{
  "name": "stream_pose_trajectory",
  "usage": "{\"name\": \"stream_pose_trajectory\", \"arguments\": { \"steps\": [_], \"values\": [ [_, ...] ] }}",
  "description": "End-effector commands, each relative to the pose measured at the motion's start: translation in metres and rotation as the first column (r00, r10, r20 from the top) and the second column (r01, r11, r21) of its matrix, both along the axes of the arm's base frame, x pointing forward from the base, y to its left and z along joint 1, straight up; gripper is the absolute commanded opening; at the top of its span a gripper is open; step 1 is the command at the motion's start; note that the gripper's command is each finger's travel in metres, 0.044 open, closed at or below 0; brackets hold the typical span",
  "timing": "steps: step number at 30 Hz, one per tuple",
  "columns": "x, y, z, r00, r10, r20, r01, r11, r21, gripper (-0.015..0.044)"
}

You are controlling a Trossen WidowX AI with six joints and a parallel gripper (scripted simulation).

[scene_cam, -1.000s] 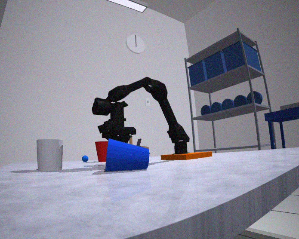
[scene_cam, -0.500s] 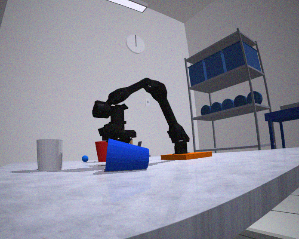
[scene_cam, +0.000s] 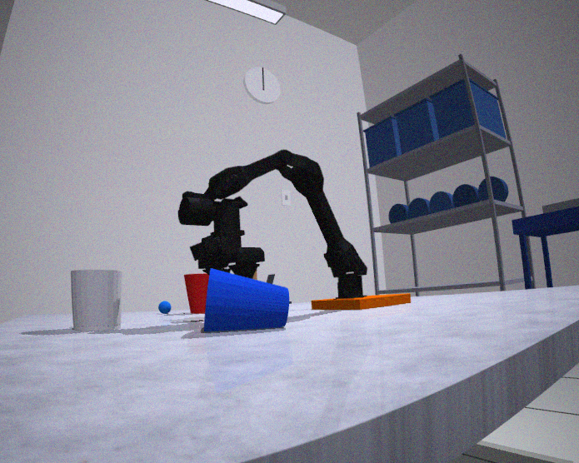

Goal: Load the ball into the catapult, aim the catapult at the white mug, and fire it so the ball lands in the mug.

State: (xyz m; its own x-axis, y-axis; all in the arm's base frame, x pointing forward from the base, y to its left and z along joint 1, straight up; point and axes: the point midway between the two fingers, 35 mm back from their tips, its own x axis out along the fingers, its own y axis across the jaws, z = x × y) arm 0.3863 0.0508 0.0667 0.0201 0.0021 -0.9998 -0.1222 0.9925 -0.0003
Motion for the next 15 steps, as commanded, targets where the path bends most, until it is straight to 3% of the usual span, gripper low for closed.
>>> {"name": "stream_pose_trajectory", "arguments": {
  "steps": [1,5,15],
  "values": [
    [0.005,0.001,0.041,1.000,0.000,0.023,0.000,1.000,0.003,0.0440],
    [-0.001,0.000,0.088,1.000,0.000,0.022,0.000,1.000,0.003,0.0440],
    [0.002,0.000,0.081,1.000,0.000,0.029,0.000,1.000,0.004,0.0440]
  ]
}}
